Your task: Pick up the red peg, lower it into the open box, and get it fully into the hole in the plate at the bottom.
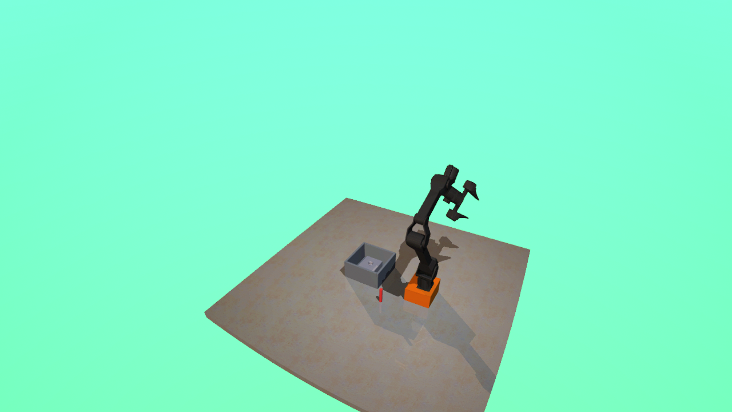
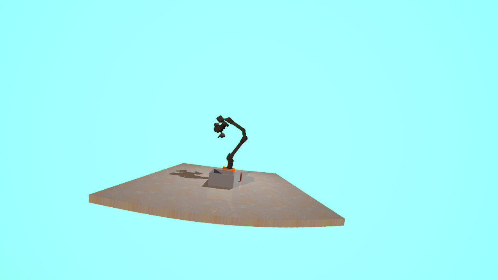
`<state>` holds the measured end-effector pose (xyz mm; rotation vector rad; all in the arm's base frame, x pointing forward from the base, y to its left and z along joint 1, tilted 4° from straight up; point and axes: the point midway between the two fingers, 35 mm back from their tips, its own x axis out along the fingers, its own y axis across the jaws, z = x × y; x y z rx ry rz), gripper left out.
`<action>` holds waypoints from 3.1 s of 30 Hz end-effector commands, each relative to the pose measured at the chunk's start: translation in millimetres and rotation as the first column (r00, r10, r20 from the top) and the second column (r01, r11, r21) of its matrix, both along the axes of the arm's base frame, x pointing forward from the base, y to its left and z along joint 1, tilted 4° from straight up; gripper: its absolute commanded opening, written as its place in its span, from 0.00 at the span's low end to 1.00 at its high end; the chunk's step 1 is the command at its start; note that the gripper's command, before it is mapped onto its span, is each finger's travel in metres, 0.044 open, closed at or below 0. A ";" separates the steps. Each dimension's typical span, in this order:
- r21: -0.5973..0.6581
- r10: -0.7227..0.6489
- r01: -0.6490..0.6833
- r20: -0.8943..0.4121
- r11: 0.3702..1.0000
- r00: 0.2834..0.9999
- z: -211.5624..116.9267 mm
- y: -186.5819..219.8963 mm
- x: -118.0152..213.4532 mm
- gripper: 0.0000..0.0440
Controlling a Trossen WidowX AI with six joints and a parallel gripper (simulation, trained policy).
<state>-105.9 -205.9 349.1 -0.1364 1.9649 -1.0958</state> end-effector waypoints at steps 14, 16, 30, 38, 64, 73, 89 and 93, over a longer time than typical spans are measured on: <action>0.116 -0.031 -0.003 0.288 0.993 0.957 -103.1 -17.4 118.0 1.00; 0.125 -0.038 -0.001 0.307 0.992 0.951 -111.9 -14.1 132.3 1.00; 0.164 -0.070 0.002 0.414 0.987 0.907 -157.9 33.2 223.4 1.00; 0.182 -0.083 -0.003 0.464 0.983 0.882 -175.8 76.7 263.2 1.00; 0.260 -0.162 0.027 0.514 0.965 0.842 -224.6 247.3 298.9 1.00; 0.269 -0.179 0.043 0.504 0.962 0.845 -248.2 293.0 285.0 1.00; 0.289 -0.142 -0.032 0.561 0.957 0.816 -306.6 329.6 280.8 1.00; 0.297 -0.135 -0.053 0.579 0.954 0.804 -324.9 332.0 282.3 1.00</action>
